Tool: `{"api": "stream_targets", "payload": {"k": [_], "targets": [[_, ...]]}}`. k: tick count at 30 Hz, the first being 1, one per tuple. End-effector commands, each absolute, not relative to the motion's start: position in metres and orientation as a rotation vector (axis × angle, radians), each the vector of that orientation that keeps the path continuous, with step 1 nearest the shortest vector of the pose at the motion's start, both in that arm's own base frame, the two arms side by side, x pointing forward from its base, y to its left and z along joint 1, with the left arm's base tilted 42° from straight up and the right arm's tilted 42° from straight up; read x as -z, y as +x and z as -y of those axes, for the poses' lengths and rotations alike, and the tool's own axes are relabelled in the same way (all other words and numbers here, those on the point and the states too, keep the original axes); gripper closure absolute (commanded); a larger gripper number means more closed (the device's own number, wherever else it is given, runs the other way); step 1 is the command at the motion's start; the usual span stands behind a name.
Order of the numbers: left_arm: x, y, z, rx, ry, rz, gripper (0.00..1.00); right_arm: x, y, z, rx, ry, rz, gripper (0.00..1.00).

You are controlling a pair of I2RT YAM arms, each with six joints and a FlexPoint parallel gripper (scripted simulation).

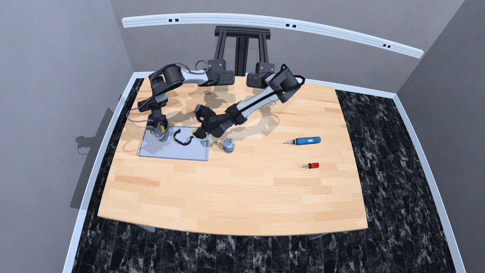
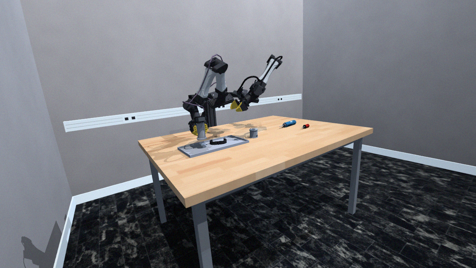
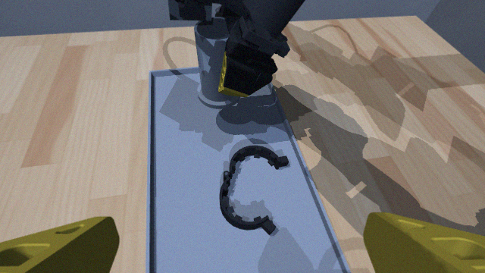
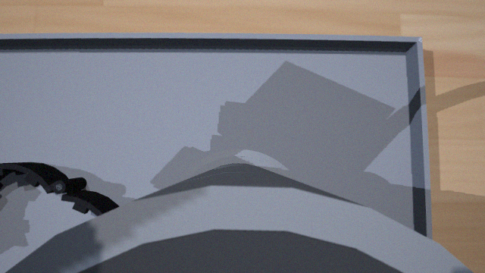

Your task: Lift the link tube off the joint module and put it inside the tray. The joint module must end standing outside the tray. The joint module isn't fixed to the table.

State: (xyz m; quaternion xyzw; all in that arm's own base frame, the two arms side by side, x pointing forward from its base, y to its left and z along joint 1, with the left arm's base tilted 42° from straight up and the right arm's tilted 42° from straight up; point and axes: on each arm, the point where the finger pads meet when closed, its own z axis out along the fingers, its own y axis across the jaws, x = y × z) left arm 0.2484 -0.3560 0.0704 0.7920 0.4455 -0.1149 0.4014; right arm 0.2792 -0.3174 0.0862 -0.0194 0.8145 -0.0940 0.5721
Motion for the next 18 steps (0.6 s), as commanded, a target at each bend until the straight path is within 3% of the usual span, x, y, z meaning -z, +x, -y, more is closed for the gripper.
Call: {"api": "stream_targets", "payload": {"k": [1,18], "targets": [[-0.074,0.257,0.374,0.311,1.936,-0.991,0.0,-0.091,0.279,0.338,0.226,-0.057,-1.89,0.59],[-0.062,0.266,0.367,0.348,1.896,-1.062,0.0,-0.068,0.304,0.349,0.21,-0.069,-1.887,0.59]]}}
